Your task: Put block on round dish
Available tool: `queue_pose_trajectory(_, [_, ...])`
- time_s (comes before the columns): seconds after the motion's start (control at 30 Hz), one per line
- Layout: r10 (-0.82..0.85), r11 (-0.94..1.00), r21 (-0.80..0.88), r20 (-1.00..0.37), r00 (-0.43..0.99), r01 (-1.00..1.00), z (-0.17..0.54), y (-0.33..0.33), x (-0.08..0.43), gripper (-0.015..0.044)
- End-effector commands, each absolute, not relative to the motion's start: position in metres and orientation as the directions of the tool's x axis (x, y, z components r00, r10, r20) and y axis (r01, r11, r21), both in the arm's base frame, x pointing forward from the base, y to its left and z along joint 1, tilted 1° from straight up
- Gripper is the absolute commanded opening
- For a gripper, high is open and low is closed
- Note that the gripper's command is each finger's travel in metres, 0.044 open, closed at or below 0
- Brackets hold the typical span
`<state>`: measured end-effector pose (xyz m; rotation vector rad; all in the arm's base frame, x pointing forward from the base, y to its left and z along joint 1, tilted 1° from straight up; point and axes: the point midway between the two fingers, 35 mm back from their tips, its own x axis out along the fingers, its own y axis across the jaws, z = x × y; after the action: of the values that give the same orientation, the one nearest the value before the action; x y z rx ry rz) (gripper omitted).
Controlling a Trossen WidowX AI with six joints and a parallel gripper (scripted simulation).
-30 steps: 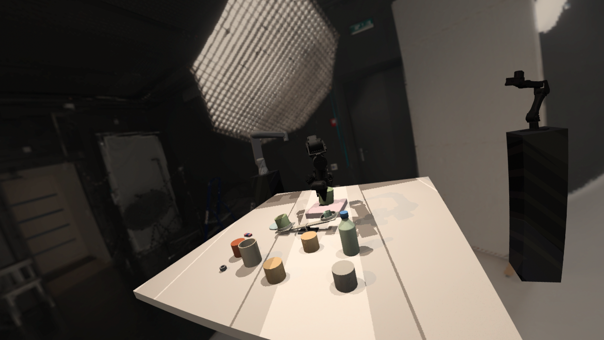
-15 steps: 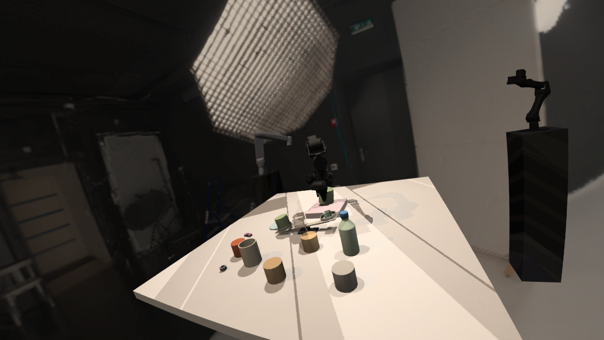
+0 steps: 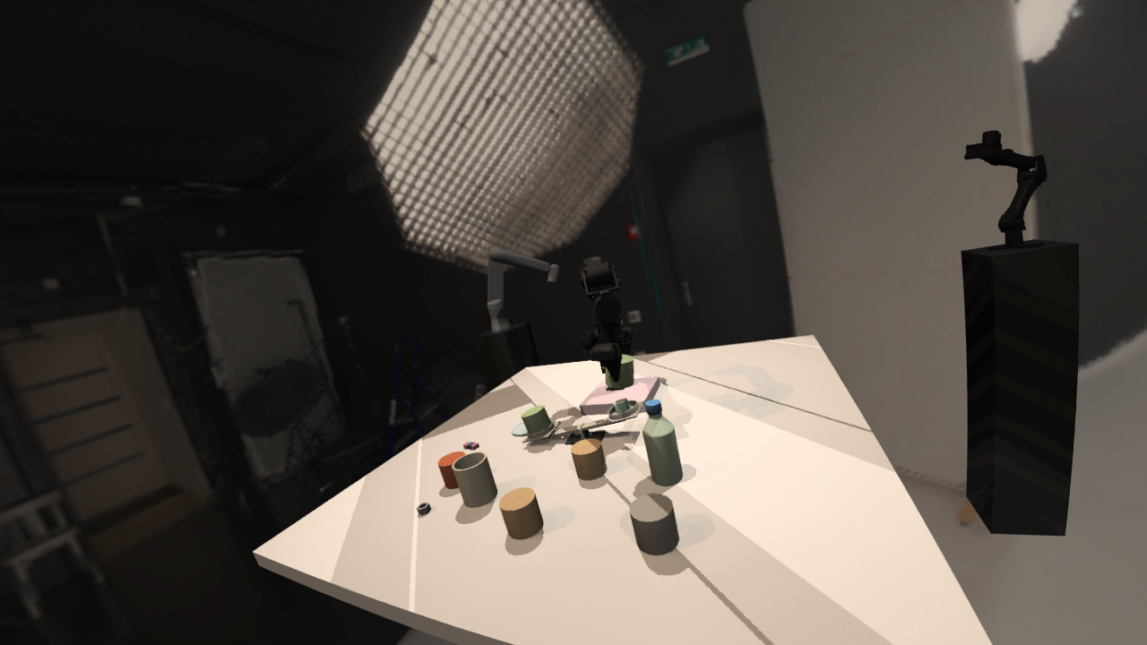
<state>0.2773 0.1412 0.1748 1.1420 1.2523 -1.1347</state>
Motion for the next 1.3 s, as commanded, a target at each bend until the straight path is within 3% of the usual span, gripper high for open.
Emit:
queue_pose_trajectory(0.0, [0.004, 0.096, 0.005, -1.000, 0.005, 0.995, 0.175, 0.141, 0.278, 0.0000])
queue_pose_trajectory(0.47, [0.004, 0.096, 0.005, -1.000, 0.005, 0.995, 0.173, 0.144, 0.277, 0.0000])
queue_pose_trajectory(1.27, [0.015, 0.094, 0.005, -1.000, 0.004, 0.996, 0.114, 0.223, 0.240, 0.0000])
